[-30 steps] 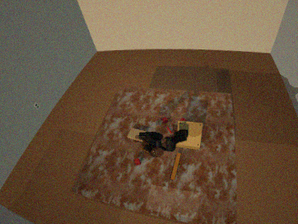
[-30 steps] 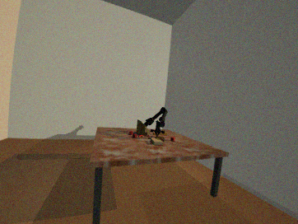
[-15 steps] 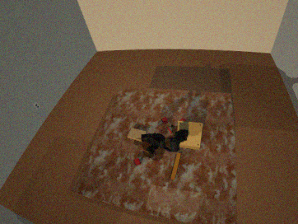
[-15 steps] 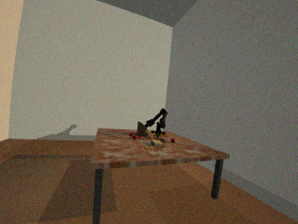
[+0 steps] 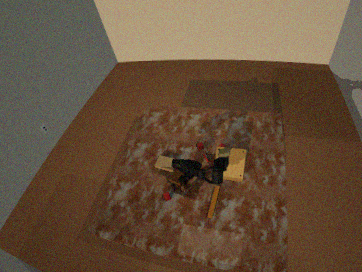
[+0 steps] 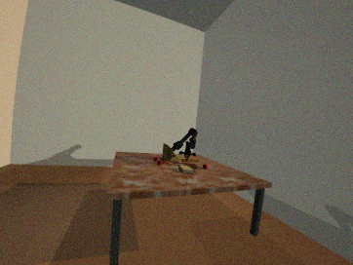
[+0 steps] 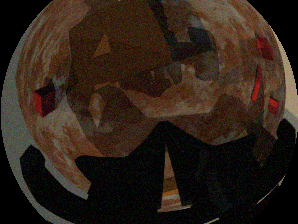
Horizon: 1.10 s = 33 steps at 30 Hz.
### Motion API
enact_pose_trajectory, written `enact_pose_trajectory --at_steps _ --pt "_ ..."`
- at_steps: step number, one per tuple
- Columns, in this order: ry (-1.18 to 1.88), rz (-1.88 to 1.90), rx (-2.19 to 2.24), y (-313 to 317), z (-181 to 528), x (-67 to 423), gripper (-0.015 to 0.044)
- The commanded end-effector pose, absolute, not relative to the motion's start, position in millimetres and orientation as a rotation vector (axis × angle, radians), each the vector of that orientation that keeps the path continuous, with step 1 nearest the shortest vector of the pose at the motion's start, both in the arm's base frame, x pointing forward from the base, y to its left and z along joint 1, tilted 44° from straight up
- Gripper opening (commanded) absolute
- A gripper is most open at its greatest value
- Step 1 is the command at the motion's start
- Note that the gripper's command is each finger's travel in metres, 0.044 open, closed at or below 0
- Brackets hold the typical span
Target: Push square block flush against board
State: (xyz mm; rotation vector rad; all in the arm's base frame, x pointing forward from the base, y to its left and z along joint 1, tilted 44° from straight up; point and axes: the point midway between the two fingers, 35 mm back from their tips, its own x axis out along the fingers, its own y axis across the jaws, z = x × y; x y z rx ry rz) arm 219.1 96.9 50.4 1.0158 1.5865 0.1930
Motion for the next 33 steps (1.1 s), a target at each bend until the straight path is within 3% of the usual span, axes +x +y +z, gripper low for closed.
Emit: enact_pose_trajectory --at_steps 1,33 --pt "1.573 0.207 1.016 85 68 218 0.0" --pt "1.248 0.833 0.282 105 98 271 0.0"
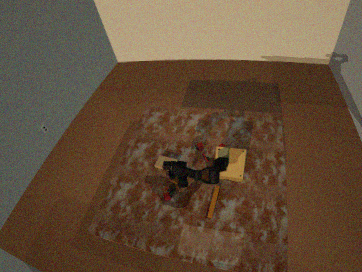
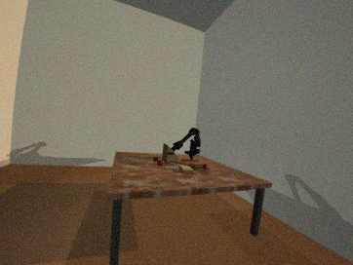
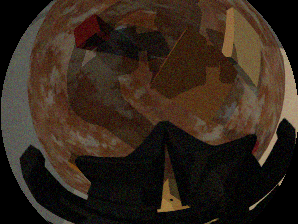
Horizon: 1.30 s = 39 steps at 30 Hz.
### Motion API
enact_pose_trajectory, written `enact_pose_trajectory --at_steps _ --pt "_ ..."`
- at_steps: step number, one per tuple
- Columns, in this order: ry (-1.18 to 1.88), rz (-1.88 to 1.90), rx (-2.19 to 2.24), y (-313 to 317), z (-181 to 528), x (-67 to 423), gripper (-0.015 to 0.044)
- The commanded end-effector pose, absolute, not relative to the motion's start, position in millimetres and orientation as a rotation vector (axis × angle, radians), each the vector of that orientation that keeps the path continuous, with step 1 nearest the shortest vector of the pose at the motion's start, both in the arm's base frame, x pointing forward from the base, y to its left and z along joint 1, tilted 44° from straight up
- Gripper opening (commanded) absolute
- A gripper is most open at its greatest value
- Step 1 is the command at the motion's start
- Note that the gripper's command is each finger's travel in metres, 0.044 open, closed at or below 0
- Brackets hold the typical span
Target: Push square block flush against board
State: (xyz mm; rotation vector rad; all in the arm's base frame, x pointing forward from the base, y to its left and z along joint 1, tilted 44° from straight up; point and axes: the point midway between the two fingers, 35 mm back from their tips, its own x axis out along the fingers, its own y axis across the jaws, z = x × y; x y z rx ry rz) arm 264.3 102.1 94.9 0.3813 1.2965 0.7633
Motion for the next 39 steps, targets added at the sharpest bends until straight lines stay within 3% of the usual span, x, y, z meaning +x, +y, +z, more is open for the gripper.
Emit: enact_pose_trajectory --at_steps 1,22,39 --pt "1.233 0.854 0.254 106 99 273 0.0" --pt "0.855 1.233 -0.311 128 122 310 0.0" --pt "0.802 1.272 -0.374 170 86 317 0.0"
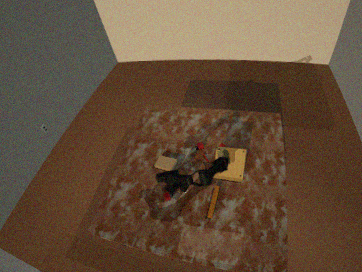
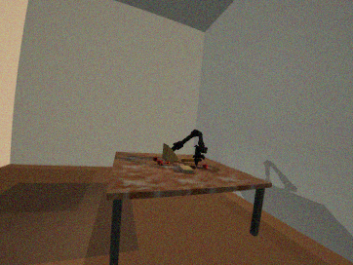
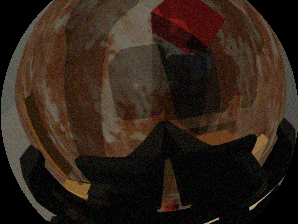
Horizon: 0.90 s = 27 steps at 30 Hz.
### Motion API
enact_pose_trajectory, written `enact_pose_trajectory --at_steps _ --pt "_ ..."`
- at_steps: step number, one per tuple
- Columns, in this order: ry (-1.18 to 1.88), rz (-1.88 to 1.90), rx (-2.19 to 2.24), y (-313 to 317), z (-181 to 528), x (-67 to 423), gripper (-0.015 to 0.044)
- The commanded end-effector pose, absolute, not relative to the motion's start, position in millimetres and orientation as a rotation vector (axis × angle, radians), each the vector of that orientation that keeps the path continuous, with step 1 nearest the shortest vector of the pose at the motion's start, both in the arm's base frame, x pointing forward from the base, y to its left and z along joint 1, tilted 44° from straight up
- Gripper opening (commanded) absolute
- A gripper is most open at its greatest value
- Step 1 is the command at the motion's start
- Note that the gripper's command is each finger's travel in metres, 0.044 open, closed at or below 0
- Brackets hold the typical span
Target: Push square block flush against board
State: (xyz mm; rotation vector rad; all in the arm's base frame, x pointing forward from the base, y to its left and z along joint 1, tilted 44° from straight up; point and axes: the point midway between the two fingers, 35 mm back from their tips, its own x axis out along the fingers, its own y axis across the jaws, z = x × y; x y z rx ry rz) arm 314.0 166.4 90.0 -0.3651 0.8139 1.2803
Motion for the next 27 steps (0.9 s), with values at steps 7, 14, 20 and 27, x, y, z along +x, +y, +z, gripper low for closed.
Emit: enact_pose_trajectory --at_steps 7,14,20,27 --pt "0.803 1.272 -0.374 166 82 316 0.0" --pt "0.805 1.272 -0.375 160 75 315 0.0" --pt "0.806 1.271 -0.376 155 70 313 0.0" --pt "0.807 1.271 -0.377 149 64 311 0.0"
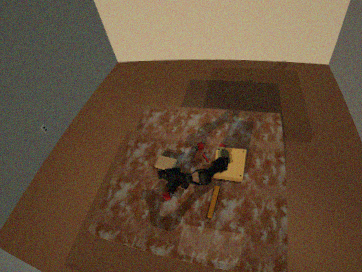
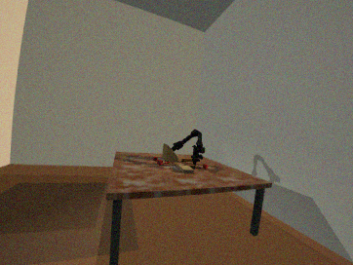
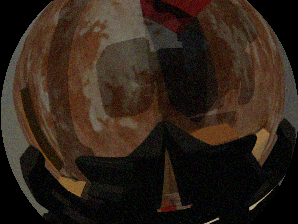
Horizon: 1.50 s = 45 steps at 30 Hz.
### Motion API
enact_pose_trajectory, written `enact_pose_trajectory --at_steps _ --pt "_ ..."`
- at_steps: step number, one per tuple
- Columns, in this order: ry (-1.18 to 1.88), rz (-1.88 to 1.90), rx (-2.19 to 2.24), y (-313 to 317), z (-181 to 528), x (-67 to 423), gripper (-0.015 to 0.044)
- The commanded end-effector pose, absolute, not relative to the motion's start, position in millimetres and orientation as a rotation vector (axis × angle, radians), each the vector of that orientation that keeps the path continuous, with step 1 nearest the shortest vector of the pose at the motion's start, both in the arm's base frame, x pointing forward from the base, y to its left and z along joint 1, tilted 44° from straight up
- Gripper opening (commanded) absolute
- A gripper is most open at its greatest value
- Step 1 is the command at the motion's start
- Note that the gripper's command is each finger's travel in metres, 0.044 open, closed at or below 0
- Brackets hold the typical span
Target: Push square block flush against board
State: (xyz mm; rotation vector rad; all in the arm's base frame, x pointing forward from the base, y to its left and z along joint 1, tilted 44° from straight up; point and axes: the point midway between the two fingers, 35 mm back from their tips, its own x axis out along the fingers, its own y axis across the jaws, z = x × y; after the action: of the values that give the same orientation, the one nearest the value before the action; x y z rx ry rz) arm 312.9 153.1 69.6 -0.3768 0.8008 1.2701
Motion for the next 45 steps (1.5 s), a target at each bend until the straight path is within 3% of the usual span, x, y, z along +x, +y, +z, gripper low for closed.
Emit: enact_pose_trajectory --at_steps 1,45 --pt "0.807 1.271 -0.377 148 63 310 0.0" --pt "0.809 1.271 -0.379 140 55 312 0.0"
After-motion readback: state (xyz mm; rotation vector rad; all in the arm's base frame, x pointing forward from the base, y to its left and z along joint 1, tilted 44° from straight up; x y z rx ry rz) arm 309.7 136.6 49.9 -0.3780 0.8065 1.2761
